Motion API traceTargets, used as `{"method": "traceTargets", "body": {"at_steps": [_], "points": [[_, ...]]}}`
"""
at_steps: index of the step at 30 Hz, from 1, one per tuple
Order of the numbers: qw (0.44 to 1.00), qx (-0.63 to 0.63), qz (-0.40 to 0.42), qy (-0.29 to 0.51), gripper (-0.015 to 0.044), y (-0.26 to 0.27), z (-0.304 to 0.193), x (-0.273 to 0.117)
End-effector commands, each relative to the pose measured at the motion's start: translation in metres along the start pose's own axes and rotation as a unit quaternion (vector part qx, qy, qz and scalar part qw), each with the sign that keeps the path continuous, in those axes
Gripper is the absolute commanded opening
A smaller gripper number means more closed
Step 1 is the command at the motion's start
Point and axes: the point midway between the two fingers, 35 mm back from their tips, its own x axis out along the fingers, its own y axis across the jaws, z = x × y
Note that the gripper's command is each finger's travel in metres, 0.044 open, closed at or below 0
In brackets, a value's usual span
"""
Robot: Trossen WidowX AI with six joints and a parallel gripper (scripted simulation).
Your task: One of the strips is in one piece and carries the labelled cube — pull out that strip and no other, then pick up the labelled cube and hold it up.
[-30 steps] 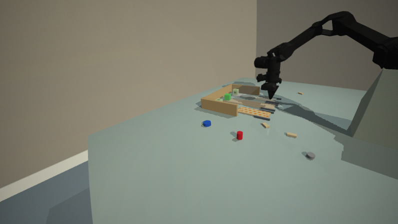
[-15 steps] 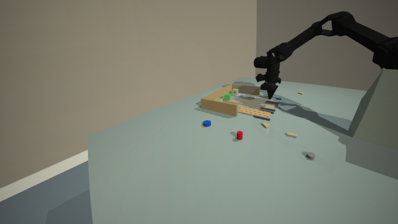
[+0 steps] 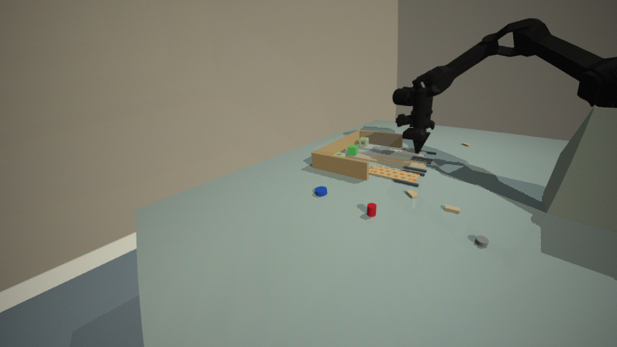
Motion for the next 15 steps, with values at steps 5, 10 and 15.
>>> {"method": "traceTargets", "body": {"at_steps": [5,10,15], "points": [[1.0,0.0,0.002,0.005,0.0,-0.001,-0.013,0.005],[1.0,0.0,0.002,0.005,0.0,-0.001,-0.021,0.005],[1.0,-0.001,0.002,0.005,0.0,-0.001,-0.029,0.006]]}}
